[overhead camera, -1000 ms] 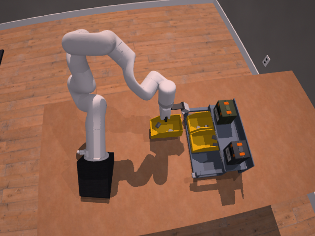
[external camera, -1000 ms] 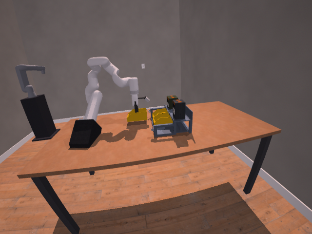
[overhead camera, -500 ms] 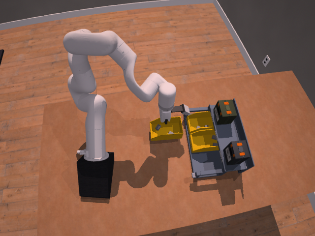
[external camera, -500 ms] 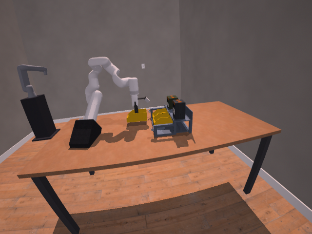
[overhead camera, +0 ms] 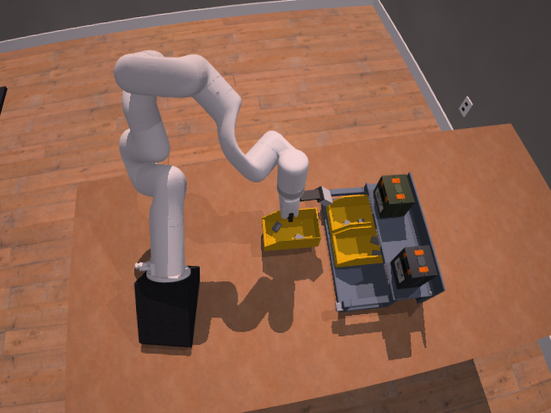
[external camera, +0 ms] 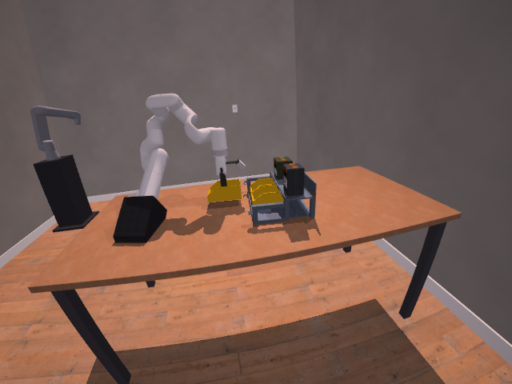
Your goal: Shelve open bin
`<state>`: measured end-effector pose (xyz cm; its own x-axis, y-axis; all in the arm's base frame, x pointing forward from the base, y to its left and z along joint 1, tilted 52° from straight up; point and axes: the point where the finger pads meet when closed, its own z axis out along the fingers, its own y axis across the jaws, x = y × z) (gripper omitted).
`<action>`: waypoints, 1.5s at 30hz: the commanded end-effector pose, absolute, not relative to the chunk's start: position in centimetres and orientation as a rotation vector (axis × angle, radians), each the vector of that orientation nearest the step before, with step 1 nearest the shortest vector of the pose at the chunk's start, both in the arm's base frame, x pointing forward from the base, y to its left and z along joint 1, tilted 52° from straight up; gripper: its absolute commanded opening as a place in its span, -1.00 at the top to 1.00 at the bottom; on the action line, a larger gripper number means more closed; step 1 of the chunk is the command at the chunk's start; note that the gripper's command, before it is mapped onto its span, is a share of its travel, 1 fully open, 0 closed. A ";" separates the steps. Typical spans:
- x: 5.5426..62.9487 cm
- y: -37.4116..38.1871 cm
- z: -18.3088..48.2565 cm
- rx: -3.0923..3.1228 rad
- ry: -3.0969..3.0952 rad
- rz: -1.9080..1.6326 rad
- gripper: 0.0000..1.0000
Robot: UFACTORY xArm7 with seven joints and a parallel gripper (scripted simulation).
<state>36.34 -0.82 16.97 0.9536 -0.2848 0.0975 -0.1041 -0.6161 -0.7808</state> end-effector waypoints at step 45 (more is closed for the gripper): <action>35.7 -3.6 13.5 -2.233 0.275 -0.270 1.00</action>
<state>35.65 -3.25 13.72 0.9530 -0.2866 0.0983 -0.1056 -0.6180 -0.7790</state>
